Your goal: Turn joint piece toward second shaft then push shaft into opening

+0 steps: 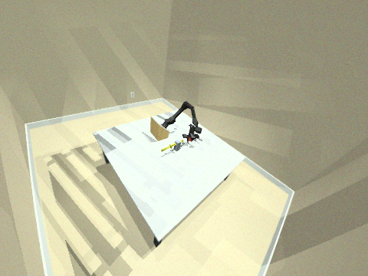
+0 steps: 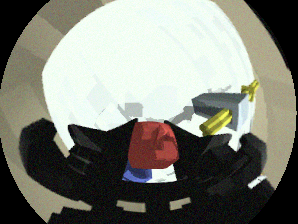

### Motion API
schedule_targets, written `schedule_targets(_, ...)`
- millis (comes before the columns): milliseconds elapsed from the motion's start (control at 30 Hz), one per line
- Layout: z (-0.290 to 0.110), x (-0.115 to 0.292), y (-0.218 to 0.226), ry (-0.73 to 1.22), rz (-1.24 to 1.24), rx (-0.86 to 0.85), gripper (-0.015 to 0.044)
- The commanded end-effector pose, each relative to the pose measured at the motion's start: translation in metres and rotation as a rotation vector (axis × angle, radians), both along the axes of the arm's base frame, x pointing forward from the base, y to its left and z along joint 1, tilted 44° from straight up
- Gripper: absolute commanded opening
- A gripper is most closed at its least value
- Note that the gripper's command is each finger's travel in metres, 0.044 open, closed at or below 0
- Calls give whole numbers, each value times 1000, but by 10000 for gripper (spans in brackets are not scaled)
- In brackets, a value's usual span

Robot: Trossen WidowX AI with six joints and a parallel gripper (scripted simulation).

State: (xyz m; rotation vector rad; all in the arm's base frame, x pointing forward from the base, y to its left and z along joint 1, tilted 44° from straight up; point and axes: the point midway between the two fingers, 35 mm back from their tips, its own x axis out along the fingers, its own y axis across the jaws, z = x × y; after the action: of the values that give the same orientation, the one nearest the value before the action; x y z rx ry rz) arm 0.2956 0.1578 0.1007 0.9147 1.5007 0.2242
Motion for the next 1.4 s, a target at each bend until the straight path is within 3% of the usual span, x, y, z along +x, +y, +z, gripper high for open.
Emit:
schedule_targets(0,-3,-1,-1,66,-34,11,0)
schedule_targets(1367,-23,-18,-10,560,-347,142,0)
